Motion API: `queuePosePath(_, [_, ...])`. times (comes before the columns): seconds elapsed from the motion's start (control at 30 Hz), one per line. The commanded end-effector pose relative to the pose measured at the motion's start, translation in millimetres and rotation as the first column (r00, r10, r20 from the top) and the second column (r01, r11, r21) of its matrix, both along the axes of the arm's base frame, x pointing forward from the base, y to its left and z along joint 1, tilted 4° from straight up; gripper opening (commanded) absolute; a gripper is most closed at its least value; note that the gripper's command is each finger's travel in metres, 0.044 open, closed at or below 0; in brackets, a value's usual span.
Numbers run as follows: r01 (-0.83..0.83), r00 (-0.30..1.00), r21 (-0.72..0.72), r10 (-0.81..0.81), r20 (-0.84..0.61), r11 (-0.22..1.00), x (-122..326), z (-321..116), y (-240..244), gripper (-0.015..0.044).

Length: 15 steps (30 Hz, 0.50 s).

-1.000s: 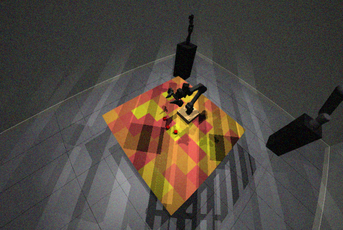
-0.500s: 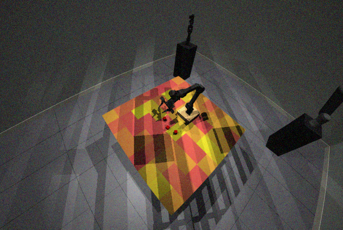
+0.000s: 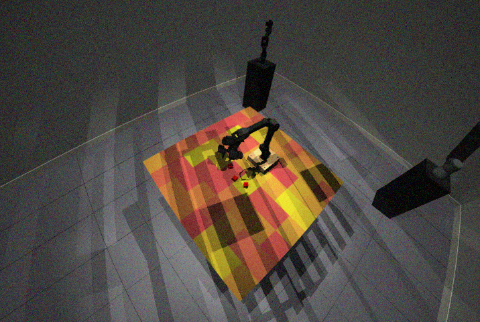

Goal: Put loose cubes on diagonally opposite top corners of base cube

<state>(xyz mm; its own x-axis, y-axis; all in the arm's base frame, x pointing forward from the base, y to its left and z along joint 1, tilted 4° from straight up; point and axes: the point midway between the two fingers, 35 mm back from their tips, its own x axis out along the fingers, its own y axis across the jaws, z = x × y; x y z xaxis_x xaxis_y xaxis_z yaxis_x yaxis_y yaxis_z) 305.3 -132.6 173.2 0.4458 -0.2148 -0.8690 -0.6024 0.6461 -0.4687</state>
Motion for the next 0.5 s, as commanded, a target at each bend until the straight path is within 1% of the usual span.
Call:
queuePosePath(0.0, [-0.082,0.979,0.020,0.084,-0.187,0.996,-16.0,-24.6,-7.8,0.0265])
queuePosePath(0.13, [-0.163,0.922,0.081,0.181,-0.342,0.983,-34.7,-44.1,-11.7,0.0265])
queuePosePath(0.2, [-0.189,0.896,0.110,0.217,-0.388,0.976,-41.4,-49.7,-12.6,0.0265])
queuePosePath(0.27, [-0.201,0.881,0.126,0.236,-0.410,0.971,-44.8,-52.4,-13.0,0.0265])
queuePosePath(0.47, [-0.203,0.879,0.128,0.238,-0.412,0.971,-44.9,-54.1,-13.2,0.0265])
